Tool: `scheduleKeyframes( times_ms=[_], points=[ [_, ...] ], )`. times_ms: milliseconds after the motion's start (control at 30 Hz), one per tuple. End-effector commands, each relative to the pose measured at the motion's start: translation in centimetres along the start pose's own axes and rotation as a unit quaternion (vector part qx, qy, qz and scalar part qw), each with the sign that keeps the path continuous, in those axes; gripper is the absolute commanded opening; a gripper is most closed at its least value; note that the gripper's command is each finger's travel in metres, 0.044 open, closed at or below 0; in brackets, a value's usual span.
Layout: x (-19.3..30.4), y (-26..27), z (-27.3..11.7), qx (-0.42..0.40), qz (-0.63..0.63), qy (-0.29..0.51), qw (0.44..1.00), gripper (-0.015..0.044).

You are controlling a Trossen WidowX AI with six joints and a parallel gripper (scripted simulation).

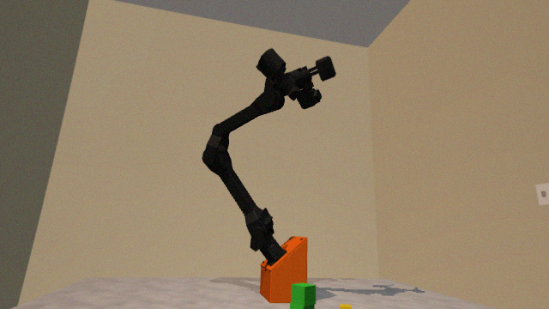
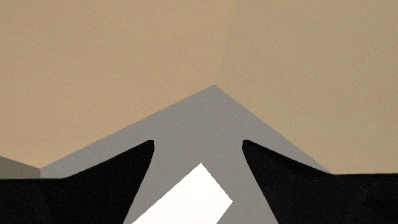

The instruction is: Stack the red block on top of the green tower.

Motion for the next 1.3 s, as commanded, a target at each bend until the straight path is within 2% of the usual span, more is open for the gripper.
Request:
scheduleKeyframes(
  times_ms=[0, 233, 367, 500, 700, 900, 1067, 1267],
  points=[
    [0.0, 0.1, -0.1, -0.004, 0.006, 0.001, 1.0, 0.0426],
    [-0.6, 5.4, -3.1, -0.135, 0.239, 0.057, 0.96, 0.044],
    [-1.5, 8.5, -5.5, -0.208, 0.374, 0.108, 0.897, 0.044],
    [-2.6, 11.3, -8.3, -0.273, 0.492, 0.17, 0.809, 0.044],
    [-4.9, 14.6, -13.1, -0.347, 0.628, 0.275, 0.639, 0.044],
    [-7.7, 16.8, -18.2, -0.393, 0.707, 0.387, 0.442, 0.044],
    [-10.2, 17.6, -22.7, -0.41, 0.727, 0.483, 0.264, 0.044],
    [-13.4, 17.5, -28.2, -0.407, 0.694, 0.591, 0.054, 0.044]
  ],
)
Point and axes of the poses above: the point midway between the two fingers, 35 mm back from their tips, its own z axis out along the fingers, its own y axis across the jaws, x = y × z, the point moved 5 cm from there along -z, back along the fingers, and after that the axes turned 3 degrees about z, right-handed, at the moved point
